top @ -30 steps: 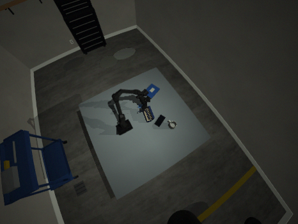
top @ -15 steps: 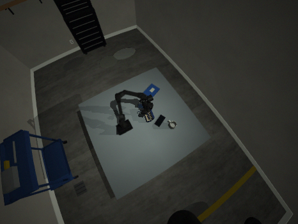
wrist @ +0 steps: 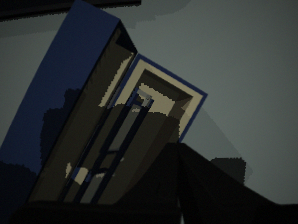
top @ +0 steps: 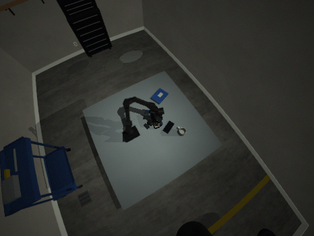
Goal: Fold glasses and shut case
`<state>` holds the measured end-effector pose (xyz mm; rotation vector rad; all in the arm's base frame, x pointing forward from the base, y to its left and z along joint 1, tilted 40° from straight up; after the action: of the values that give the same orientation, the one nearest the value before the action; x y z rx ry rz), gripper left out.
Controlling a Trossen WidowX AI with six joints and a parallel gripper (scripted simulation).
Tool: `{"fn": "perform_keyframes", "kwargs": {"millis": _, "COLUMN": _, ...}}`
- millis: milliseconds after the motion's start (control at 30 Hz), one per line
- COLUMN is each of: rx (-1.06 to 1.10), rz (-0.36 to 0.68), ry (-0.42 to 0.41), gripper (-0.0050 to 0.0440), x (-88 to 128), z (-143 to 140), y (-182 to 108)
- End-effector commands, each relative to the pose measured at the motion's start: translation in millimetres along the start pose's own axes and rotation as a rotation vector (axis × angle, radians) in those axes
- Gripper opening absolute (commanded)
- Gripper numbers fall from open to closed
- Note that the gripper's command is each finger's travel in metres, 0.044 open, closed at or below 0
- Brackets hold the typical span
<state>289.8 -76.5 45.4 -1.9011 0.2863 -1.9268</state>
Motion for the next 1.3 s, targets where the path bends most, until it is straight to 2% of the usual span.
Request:
{"fn": "perform_keyframes", "kwargs": {"millis": 0, "rx": -0.135, "rz": 0.064, "ry": -0.01, "gripper": 0.0, "x": -3.9, "z": -15.6, "y": 12.3}}
{"fn": "perform_keyframes", "kwargs": {"millis": 367, "rx": -0.482, "rz": 0.222, "ry": 0.012, "gripper": 0.0, "x": -2.6, "z": -52.5, "y": 41.2}}
{"fn": "perform_keyframes", "kwargs": {"millis": 600, "rx": -0.573, "rz": 0.267, "ry": 0.02, "gripper": 0.0, "x": -2.1, "z": -62.3, "y": 47.4}}
{"fn": "perform_keyframes", "kwargs": {"millis": 1000, "rx": -0.575, "rz": 0.268, "ry": 0.02, "gripper": 0.0, "x": -4.9, "z": -62.1, "y": 47.0}}
{"fn": "perform_keyframes", "kwargs": {"millis": 1133, "rx": -0.575, "rz": 0.268, "ry": 0.02, "gripper": 0.0, "x": -47.8, "z": -58.0, "y": 36.1}}
{"fn": "perform_keyframes", "kwargs": {"millis": 1267, "rx": -0.575, "rz": 0.268, "ry": 0.02, "gripper": 0.0, "x": -50.4, "z": -57.9, "y": 35.3}}
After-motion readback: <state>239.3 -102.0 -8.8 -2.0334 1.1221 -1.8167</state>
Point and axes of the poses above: the point midway between the two fingers, 35 mm back from their tips, its own x axis back along the fingers, its own z axis across the jaws, y = z × x, the point moved 3 cm from there along x, back along the fingers, and after that the axes turned 7 degrees about -x, right-handed, at the moved point
